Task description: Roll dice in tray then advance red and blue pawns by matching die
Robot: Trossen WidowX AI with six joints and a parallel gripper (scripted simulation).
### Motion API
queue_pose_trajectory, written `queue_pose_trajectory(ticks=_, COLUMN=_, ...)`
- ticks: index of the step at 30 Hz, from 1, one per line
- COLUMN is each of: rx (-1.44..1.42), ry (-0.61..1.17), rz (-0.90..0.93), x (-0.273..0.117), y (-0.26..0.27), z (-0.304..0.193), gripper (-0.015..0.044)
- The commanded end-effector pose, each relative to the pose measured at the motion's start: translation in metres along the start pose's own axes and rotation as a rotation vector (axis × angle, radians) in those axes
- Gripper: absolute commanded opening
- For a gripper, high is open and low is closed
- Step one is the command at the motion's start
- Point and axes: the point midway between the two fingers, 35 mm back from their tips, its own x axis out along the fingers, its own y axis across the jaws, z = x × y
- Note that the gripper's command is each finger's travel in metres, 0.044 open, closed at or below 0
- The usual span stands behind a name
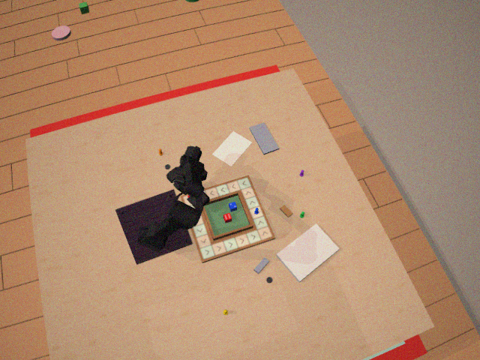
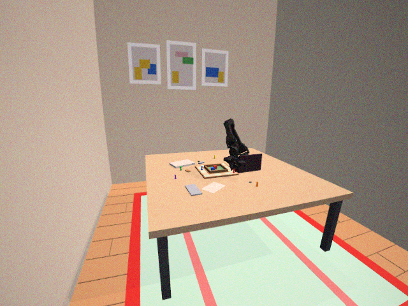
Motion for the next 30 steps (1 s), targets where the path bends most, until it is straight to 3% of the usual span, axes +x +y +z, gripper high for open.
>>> queue_pose_trajectory(ticks=1, rx=-0.006, ry=0.006, rz=-0.006, x=0.005, y=-0.001, z=-0.002, gripper=0.0147)
queue_pose_trajectory(ticks=5, rx=-0.006, ry=0.006, rz=-0.006, x=0.005, y=-0.001, z=-0.002, gripper=0.0043)
queue_pose_trajectory(ticks=11, rx=-0.006, ry=0.006, rz=-0.006, x=0.005, y=-0.001, z=-0.002, gripper=0.0003)
queue_pose_trajectory(ticks=16, rx=-0.006, ry=0.005, rz=-0.006, x=0.001, y=-0.001, z=-0.001, gripper=0.0)
queue_pose_trajectory(ticks=30, rx=-0.007, ry=0.004, rz=0.0, x=-0.078, y=0.004, z=0.006, gripper=0.0)
